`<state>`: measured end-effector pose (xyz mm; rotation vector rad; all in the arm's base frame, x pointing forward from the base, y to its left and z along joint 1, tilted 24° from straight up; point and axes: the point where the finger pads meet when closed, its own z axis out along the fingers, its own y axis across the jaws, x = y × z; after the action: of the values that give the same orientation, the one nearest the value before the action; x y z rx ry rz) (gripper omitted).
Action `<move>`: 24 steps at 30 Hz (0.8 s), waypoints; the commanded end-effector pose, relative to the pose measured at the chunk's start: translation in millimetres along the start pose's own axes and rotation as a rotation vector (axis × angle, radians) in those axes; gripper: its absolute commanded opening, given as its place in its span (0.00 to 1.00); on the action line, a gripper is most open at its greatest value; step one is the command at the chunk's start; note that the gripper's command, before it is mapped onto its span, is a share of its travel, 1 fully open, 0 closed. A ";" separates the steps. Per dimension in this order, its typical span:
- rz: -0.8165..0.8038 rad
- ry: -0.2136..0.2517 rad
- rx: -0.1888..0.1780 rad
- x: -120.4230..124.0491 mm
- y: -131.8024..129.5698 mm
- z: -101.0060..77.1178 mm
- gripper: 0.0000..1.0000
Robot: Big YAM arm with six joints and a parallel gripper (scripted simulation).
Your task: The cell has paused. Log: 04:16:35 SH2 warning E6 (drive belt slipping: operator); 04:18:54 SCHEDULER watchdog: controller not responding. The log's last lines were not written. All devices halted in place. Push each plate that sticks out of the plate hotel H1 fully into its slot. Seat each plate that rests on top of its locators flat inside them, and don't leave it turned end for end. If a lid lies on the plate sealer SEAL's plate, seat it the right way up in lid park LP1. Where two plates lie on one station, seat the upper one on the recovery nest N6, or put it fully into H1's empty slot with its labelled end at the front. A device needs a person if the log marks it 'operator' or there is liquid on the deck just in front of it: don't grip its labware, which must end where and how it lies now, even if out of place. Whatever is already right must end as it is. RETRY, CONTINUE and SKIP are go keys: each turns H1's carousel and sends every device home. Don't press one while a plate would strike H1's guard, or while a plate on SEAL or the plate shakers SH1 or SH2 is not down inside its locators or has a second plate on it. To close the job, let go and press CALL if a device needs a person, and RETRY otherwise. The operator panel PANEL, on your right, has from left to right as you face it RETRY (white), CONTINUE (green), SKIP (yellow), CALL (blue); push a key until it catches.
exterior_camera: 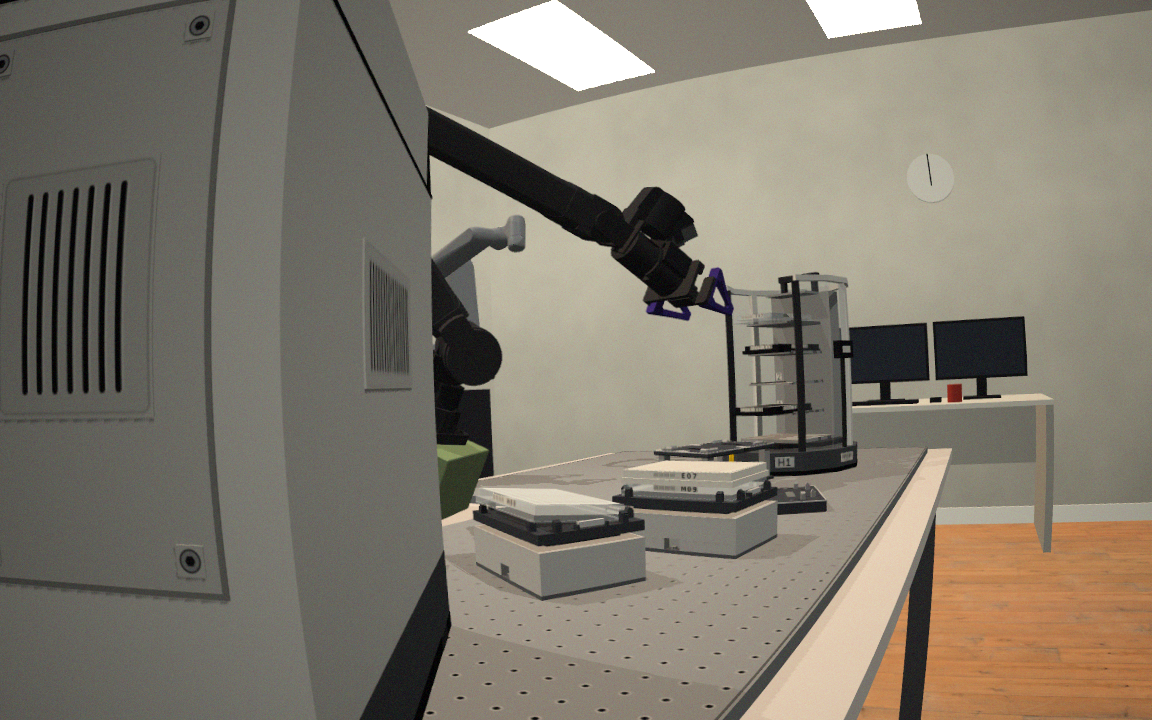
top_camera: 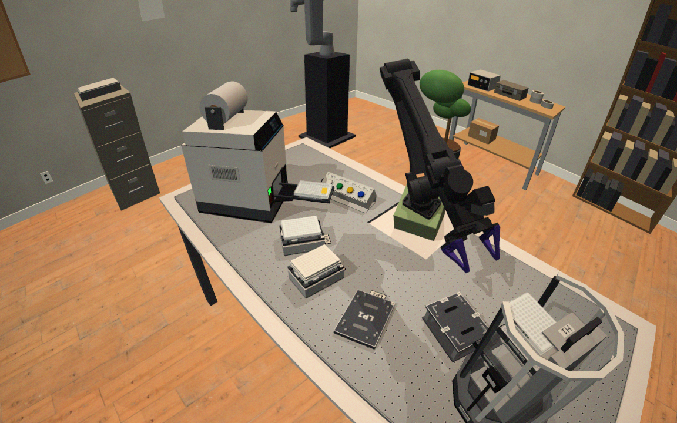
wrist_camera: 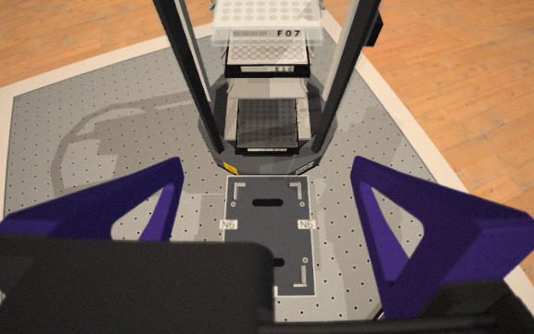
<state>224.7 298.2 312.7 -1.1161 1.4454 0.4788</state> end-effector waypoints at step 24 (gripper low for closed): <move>0.001 -0.066 0.018 -58.6 -9.1 -14.3 0.90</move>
<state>223.3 296.1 315.0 -1.1127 1.4559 0.4656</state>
